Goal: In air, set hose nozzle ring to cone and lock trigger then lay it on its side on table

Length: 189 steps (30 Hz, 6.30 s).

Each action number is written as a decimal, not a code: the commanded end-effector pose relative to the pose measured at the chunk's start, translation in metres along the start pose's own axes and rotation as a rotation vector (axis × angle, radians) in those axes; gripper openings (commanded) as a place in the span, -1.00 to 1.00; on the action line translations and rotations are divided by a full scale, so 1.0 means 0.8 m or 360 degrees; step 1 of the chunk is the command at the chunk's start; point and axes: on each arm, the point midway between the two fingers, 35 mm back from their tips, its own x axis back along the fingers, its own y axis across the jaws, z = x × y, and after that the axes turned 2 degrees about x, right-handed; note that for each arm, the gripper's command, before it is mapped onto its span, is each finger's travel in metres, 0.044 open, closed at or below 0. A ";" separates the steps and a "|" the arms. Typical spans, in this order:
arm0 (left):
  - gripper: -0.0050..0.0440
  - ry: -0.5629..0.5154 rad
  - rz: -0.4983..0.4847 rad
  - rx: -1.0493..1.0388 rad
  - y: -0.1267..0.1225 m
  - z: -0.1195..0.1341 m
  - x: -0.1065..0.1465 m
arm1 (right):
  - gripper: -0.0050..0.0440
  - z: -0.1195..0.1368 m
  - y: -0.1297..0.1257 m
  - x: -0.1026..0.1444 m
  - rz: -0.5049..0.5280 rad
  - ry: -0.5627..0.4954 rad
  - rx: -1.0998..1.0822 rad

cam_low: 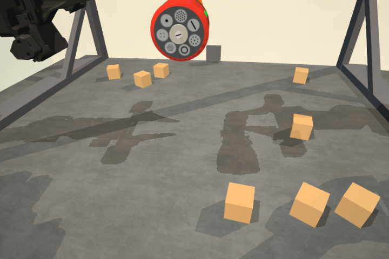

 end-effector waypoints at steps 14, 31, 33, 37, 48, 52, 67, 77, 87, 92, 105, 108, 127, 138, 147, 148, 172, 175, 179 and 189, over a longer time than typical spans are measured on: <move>-0.10 -0.0071 -0.0003 0.0002 0.001 -0.021 0.005 | -0.07 -0.014 -0.007 -0.019 0.0085 -0.0131 0.0799; -0.10 -0.0071 -0.0003 0.0002 0.001 -0.021 0.005 | -0.07 -0.038 -0.015 -0.032 0.0280 -0.0239 0.1674; -0.10 -0.0071 -0.0003 0.0002 0.001 -0.021 0.005 | -0.07 -0.038 -0.015 -0.032 0.0280 -0.0239 0.1674; -0.10 -0.0071 -0.0003 0.0002 0.001 -0.021 0.005 | -0.07 -0.044 -0.017 -0.034 0.0344 -0.0251 0.1902; -0.10 -0.0071 -0.0003 0.0002 0.001 -0.021 0.005 | -0.07 -0.063 -0.022 -0.041 0.0558 -0.0258 0.2531; -0.10 -0.0071 -0.0003 0.0002 0.001 -0.021 0.005 | -0.07 -0.067 -0.023 -0.042 0.0600 -0.0252 0.2643; -0.10 -0.0071 -0.0003 0.0002 0.001 -0.021 0.005 | -0.07 -0.088 -0.028 -0.046 0.0903 -0.0152 0.3352; -0.10 -0.0071 -0.0003 0.0002 0.001 -0.021 0.005 | -0.07 -0.104 -0.031 -0.047 0.1161 0.0011 0.3869; -0.10 -0.0071 -0.0003 0.0002 0.001 -0.021 0.005 | -0.07 -0.116 -0.033 -0.046 0.1373 0.0205 0.4261; -0.10 -0.0071 -0.0003 0.0002 0.001 -0.021 0.005 | -0.07 -0.124 -0.034 -0.045 0.1512 0.0364 0.4492; -0.10 -0.0071 -0.0003 0.0002 0.001 -0.021 0.005 | -0.07 -0.124 -0.034 -0.044 0.1513 0.0369 0.4494; -0.10 -0.0071 -0.0003 0.0002 0.001 -0.021 0.005 | -0.07 -0.124 -0.034 -0.044 0.1510 0.0370 0.4495; -0.10 -0.0072 -0.0003 0.0002 0.001 -0.022 0.005 | -0.07 -0.123 -0.034 -0.041 0.1495 0.0376 0.4498; -0.10 -0.0072 -0.0003 0.0002 0.001 -0.022 0.005 | -0.07 -0.123 -0.034 -0.041 0.1494 0.0376 0.4499; -0.10 -0.0072 -0.0003 0.0002 0.001 -0.022 0.005 | -0.07 -0.123 -0.034 -0.042 0.1491 0.0376 0.4500; -0.10 -0.0072 -0.0003 0.0002 0.001 -0.022 0.005 | -0.07 -0.123 -0.034 -0.042 0.1491 0.0376 0.4500; -0.10 -0.0085 0.0215 -0.0089 -0.019 0.016 0.036 | -0.07 -0.122 -0.034 -0.042 0.1488 0.0375 0.4501; -0.10 -0.0084 0.0266 -0.0112 -0.024 0.024 0.042 | -0.07 -0.122 -0.034 -0.042 0.1488 0.0375 0.4501; -0.10 -0.0090 0.0335 -0.0142 -0.030 0.035 0.051 | -0.07 -0.122 -0.034 -0.042 0.1488 0.0375 0.4501; -0.10 -0.0091 0.0479 -0.0202 -0.044 0.058 0.068 | -0.07 -0.122 -0.034 -0.042 0.1488 0.0375 0.4501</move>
